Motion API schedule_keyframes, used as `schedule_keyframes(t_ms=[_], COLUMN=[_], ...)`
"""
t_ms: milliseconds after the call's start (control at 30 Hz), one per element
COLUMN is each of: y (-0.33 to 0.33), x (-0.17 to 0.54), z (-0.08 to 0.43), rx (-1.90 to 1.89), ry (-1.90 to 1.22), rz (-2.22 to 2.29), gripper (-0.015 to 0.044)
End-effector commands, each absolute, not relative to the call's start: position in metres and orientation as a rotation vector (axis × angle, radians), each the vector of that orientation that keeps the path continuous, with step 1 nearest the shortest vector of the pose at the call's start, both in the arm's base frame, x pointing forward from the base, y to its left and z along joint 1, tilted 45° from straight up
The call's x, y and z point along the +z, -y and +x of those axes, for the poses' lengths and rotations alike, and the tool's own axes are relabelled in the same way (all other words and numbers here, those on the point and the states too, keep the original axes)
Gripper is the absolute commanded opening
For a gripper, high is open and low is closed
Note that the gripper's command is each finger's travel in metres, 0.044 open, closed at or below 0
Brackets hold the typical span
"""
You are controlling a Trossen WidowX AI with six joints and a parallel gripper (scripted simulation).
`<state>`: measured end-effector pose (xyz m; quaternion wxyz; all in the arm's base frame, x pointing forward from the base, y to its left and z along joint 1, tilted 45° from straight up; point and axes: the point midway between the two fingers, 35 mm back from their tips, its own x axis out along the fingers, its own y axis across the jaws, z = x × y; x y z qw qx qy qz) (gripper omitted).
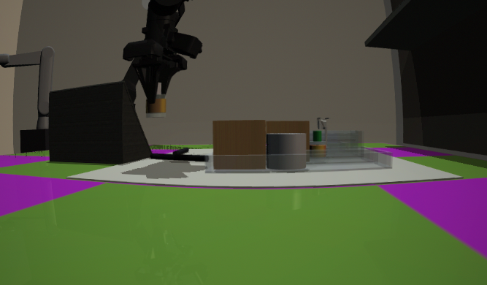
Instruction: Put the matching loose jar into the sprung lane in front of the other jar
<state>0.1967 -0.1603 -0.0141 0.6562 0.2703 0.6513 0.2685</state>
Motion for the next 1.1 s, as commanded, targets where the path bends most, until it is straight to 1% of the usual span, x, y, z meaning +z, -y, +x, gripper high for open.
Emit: schedule_keyframes(t_ms=[0, 200, 700, 967, 1067], y=[0.174, 0.168, 0.101, 0.06, 0.056], x=[0.0, 0.002, 0.026, 0.04, 0.041], z=[0.196, 0.202, 0.258, 0.277, 0.278], rx=[0.602, 0.601, 0.615, 0.645, 0.648], ry=[-1.471, -1.471, -1.456, -1.445, -1.444], rz=[0.597, 0.593, 0.563, 0.559, 0.56], gripper=[0.0, 0.0, 0.0, 0.0, 0.0])
